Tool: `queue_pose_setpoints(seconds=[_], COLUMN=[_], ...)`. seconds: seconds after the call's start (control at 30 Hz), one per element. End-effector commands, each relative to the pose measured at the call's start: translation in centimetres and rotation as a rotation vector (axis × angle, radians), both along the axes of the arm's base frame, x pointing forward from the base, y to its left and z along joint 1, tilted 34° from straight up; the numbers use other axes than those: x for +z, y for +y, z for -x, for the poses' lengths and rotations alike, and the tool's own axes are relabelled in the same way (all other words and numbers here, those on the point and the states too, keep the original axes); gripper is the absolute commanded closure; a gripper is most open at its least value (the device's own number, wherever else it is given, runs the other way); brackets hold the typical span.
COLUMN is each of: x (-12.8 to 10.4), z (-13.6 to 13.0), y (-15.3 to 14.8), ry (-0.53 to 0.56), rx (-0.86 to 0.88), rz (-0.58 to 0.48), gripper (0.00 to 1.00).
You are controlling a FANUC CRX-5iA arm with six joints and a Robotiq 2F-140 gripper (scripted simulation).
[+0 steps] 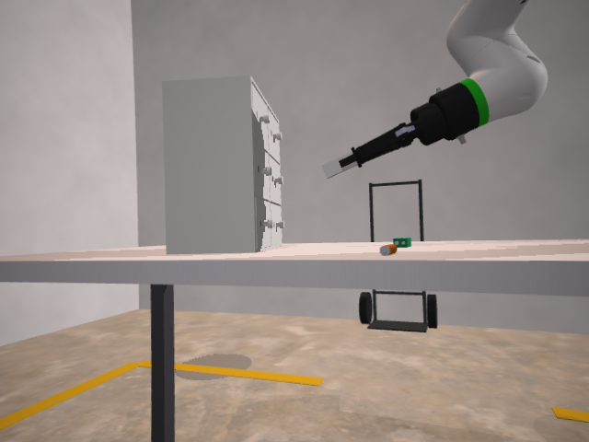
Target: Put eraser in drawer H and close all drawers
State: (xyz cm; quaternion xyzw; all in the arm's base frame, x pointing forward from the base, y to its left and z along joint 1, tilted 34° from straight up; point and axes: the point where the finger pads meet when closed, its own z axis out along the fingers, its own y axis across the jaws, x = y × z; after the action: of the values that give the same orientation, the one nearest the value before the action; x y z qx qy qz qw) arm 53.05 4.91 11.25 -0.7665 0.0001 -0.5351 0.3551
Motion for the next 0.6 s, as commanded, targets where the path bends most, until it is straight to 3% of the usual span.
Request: queue_pose_setpoints(seconds=[0.0,0.57], x=[0.1,1.4], z=[0.1,1.8], y=[-0.1,-2.0], ry=[0.015,0.196], rx=[0.011,0.143], rz=[0.007,0.099], gripper=[1.00,1.00])
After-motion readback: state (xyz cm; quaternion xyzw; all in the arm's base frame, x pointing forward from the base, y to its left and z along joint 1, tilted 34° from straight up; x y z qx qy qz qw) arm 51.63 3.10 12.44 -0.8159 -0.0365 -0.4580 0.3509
